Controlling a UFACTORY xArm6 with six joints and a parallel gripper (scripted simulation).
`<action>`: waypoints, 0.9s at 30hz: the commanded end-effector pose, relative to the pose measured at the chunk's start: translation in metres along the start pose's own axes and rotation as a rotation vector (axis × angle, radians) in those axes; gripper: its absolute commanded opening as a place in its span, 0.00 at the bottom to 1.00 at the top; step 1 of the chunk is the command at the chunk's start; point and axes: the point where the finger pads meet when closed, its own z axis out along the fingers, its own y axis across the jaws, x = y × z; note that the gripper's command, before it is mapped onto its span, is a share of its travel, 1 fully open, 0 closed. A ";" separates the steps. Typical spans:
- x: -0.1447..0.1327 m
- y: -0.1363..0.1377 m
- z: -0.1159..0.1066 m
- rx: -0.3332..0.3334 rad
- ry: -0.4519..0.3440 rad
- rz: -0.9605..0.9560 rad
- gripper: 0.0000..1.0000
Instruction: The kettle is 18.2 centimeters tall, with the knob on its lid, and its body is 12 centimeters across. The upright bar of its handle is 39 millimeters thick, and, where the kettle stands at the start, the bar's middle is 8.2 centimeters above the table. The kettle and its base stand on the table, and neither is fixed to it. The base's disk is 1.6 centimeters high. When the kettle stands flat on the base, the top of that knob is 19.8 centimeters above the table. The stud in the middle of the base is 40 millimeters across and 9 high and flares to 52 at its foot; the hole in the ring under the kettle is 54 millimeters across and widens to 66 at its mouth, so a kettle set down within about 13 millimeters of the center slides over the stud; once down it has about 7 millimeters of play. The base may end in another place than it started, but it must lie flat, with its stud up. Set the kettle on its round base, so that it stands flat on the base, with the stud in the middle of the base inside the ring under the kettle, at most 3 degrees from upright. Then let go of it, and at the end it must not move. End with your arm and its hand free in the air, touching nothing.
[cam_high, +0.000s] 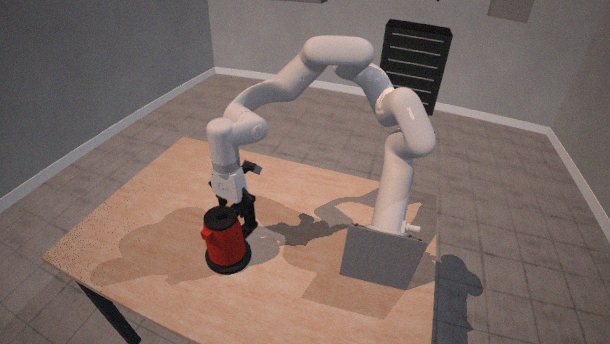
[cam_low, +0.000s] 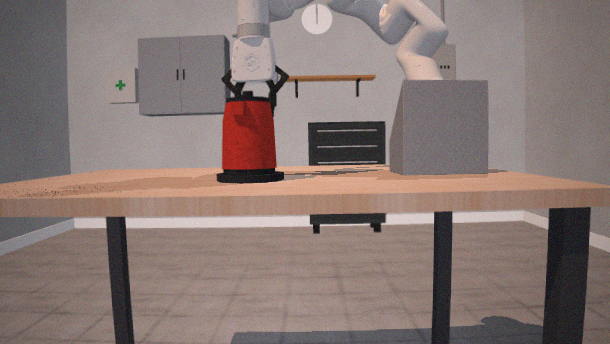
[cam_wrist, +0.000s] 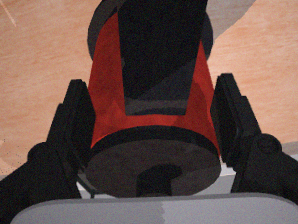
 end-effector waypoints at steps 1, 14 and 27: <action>0.000 -0.001 -0.002 0.003 -0.002 0.001 0.81; 0.000 -0.001 -0.002 0.003 -0.002 0.001 0.81; 0.000 -0.001 -0.034 0.003 -0.002 0.001 0.81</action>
